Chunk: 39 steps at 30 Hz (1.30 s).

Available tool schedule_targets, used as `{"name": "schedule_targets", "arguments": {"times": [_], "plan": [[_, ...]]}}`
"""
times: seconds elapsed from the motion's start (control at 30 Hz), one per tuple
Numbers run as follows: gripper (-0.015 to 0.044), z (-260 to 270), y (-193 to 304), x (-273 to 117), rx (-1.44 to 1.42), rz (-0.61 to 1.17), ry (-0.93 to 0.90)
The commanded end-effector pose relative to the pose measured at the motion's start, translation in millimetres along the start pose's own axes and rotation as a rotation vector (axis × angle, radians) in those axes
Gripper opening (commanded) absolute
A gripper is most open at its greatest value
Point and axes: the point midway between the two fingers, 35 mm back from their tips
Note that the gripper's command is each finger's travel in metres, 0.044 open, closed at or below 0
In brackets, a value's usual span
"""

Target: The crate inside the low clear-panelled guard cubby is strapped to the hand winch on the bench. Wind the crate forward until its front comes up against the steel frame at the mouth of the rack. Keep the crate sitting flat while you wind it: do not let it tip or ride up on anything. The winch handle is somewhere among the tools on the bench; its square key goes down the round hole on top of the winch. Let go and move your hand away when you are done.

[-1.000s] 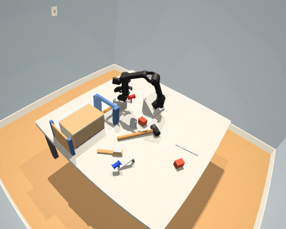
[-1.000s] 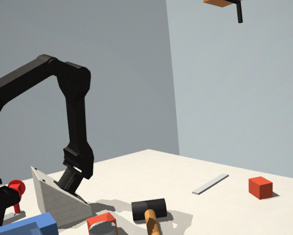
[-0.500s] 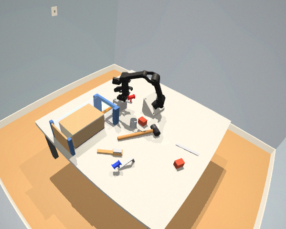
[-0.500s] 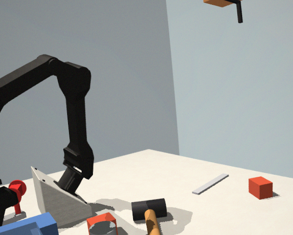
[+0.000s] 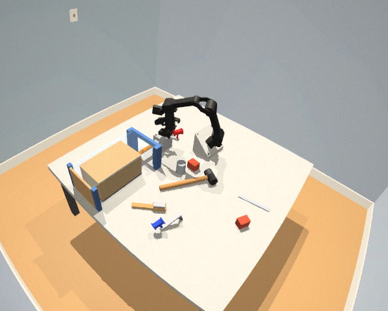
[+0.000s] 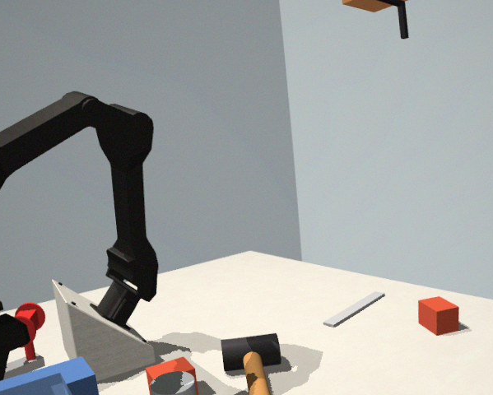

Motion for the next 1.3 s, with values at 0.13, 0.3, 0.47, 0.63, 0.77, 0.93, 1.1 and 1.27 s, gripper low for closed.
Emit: {"name": "schedule_targets", "arguments": {"times": [0.13,0.3,0.47,0.63,0.77,0.93,1.1,1.27], "plan": [[0.0,-0.6,-0.4,4.0,-0.027,0.003,0.004],[0.0,-0.9,-0.4,3.9,-0.033,0.003,0.004],[0.0,-0.6,-0.5,3.8,-0.028,0.003,0.004],[0.0,1.2,-0.4,3.7,0.01,0.005,0.001],[0.0,1.2,-0.3,3.8,0.009,0.005,0.001],[0.0,3.0,-0.2,3.7,0.048,0.006,-0.001],[0.0,3.1,-0.2,3.8,0.054,0.006,-0.002],[0.0,2.9,-0.2,3.8,0.049,0.006,-0.001]]}}
Point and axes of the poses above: the point midway between the two fingers, 35 mm back from their tips, its own x axis out along the fingers, its own z axis across the jaws, y = z × x, and after that the axes turned 3 degrees about x, right-handed
